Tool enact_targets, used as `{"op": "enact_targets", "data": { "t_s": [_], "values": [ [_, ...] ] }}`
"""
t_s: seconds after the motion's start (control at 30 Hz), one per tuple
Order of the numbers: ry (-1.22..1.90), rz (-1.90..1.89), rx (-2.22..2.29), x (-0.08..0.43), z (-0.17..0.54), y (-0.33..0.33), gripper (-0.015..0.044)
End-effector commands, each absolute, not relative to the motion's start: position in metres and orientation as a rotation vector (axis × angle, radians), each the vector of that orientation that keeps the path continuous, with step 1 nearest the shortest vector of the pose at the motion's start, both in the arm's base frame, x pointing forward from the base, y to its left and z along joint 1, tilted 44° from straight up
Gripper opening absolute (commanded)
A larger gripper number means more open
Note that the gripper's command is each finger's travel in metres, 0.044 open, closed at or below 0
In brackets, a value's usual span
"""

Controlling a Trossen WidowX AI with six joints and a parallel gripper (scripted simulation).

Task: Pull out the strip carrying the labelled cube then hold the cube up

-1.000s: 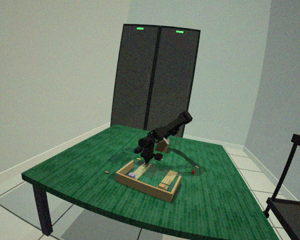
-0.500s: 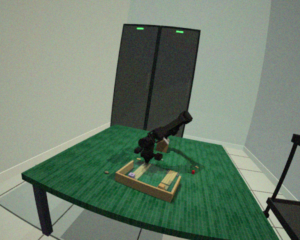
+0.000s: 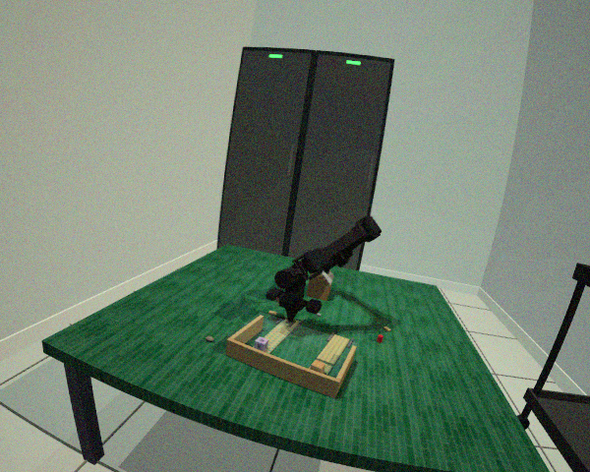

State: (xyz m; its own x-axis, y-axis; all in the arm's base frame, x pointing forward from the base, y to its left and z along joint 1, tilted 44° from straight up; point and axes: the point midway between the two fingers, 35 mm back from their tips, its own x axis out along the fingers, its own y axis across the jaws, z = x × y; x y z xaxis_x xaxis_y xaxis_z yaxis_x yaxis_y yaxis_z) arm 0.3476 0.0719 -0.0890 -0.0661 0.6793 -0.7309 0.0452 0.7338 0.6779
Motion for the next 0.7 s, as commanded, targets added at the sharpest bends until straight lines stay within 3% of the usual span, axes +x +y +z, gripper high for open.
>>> {"op": "enact_targets", "data": {
  "t_s": [0.0, 0.67],
  "values": [
    [1.585, 0.578, 0.61, 0.336, -0.09, 0.074, 0.0],
    [1.586, 0.577, 0.611, 0.306, -0.088, 0.074, 0.0]
  ]
}}
